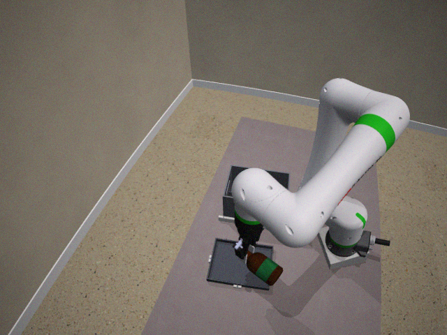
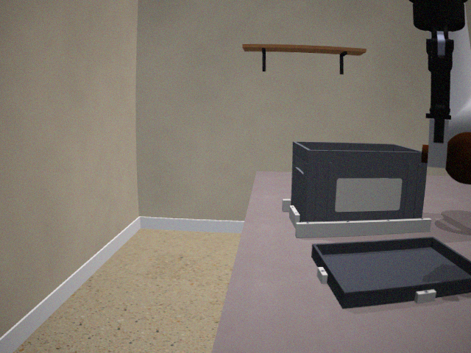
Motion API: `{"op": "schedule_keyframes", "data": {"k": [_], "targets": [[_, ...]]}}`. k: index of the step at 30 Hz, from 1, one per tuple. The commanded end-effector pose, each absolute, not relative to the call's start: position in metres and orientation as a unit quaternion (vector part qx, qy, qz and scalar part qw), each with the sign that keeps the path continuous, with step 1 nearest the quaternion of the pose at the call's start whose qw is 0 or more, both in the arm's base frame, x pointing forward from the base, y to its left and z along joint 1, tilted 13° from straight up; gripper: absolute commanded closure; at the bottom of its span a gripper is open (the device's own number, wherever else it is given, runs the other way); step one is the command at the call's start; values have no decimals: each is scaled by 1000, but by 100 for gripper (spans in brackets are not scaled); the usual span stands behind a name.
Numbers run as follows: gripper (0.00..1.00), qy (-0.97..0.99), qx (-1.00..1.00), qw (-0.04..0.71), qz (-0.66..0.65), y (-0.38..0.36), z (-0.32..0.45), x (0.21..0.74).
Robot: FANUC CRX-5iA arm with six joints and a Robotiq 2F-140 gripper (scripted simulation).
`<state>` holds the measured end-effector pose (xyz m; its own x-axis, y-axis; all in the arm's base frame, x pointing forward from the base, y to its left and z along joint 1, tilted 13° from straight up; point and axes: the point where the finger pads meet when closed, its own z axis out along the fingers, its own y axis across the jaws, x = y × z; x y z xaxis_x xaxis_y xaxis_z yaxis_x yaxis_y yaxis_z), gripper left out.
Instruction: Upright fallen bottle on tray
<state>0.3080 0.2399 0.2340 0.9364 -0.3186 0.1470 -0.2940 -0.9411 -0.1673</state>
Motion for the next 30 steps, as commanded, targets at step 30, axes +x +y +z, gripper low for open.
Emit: {"op": "schedule_keyframes", "data": {"k": [30], "targets": [[100,240,-964,79,-80,240,234,308]]}}
